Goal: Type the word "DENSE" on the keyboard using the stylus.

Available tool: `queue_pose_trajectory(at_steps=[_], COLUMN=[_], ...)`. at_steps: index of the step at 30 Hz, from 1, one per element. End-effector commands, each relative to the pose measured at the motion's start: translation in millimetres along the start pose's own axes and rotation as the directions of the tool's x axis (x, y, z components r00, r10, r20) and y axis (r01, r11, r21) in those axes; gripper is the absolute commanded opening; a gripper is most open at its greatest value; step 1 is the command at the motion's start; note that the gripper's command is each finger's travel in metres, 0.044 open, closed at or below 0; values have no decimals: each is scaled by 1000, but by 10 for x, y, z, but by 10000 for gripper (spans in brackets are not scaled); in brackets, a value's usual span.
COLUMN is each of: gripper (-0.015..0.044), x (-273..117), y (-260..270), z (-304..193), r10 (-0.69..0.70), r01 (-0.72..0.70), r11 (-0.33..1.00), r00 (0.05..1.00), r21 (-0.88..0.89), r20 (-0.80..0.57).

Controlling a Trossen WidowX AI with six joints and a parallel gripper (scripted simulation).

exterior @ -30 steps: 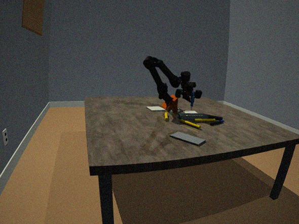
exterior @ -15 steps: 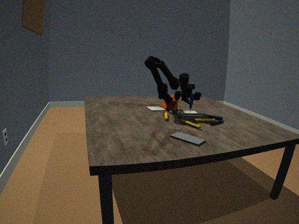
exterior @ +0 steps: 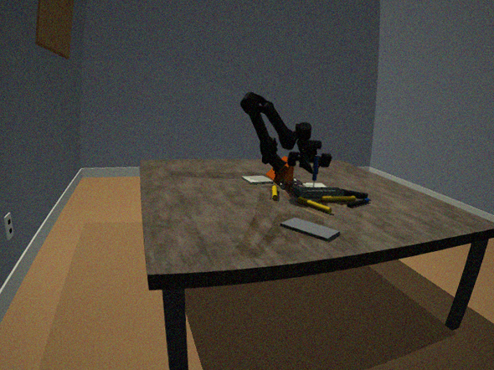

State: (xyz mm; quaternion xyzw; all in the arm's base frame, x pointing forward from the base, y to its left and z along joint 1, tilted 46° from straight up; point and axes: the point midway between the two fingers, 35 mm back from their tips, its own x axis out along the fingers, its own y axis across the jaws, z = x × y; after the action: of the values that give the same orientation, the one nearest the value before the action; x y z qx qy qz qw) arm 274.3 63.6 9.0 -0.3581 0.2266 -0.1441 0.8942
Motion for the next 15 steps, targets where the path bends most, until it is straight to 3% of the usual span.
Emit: queue_pose_trajectory(at_steps=[1, 15], gripper=[81, 81], x=[4, 40], y=[8, 7], z=[-10, -73], r10=[6, 6], r01=[-6, -6], r11=[1000, 1000], r00=[1000, 1000], r21=[-4, -4], r20=[1, 1])
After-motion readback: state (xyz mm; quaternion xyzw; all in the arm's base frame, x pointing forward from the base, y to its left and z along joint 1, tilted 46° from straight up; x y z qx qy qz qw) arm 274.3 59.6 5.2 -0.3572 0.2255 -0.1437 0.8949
